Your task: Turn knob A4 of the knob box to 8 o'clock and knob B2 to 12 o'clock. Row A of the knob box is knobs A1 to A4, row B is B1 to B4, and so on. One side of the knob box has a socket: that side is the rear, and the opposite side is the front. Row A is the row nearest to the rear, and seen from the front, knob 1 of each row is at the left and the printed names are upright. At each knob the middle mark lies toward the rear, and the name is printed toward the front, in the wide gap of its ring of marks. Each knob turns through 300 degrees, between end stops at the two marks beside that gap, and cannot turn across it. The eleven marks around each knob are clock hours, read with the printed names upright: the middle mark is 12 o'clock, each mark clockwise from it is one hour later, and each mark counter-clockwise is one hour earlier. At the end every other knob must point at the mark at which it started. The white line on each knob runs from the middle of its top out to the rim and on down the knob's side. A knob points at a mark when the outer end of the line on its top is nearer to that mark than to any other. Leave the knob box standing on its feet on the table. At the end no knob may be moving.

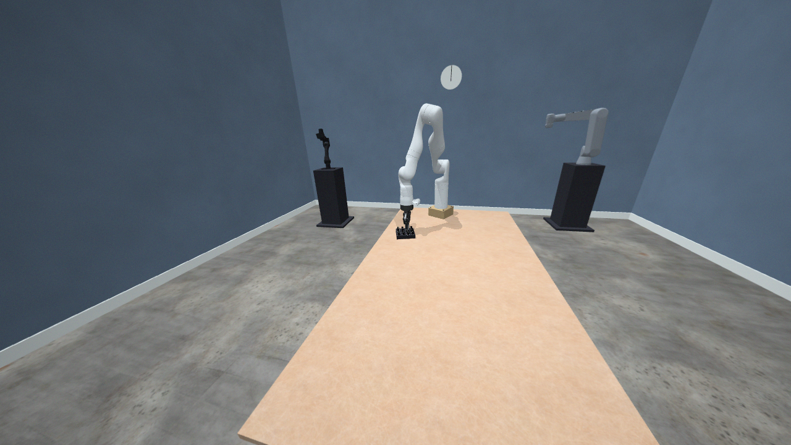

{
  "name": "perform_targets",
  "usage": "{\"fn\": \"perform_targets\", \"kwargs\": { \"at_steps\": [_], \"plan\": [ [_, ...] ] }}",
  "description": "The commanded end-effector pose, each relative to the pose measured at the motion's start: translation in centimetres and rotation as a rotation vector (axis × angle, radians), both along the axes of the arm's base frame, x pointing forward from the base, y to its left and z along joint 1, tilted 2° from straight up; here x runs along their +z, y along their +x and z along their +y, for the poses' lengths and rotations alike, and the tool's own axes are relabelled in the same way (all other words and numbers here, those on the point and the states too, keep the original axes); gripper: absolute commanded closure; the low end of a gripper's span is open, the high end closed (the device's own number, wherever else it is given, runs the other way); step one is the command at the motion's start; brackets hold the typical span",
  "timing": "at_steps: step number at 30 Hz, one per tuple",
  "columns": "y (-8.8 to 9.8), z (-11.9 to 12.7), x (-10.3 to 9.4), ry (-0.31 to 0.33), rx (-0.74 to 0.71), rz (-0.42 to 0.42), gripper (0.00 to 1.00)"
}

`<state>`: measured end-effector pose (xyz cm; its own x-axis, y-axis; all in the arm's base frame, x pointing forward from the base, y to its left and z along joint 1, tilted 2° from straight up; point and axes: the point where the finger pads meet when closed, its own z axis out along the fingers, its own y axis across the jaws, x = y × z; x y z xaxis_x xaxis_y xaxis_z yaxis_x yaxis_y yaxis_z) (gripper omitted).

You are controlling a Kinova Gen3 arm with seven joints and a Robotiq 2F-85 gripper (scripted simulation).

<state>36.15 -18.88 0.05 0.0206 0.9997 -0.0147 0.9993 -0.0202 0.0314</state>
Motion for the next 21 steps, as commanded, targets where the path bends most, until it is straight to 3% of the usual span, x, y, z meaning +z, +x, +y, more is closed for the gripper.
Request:
{"fn": "perform_targets", "kwargs": {
  "at_steps": [1,21],
  "plan": [
    [0.02,0.03,-0.01,-0.001,-0.034,0.001,0.92],
    [0.02,0.03,-0.01,0.013,-0.492,-0.006,0.92]
  ]
}}
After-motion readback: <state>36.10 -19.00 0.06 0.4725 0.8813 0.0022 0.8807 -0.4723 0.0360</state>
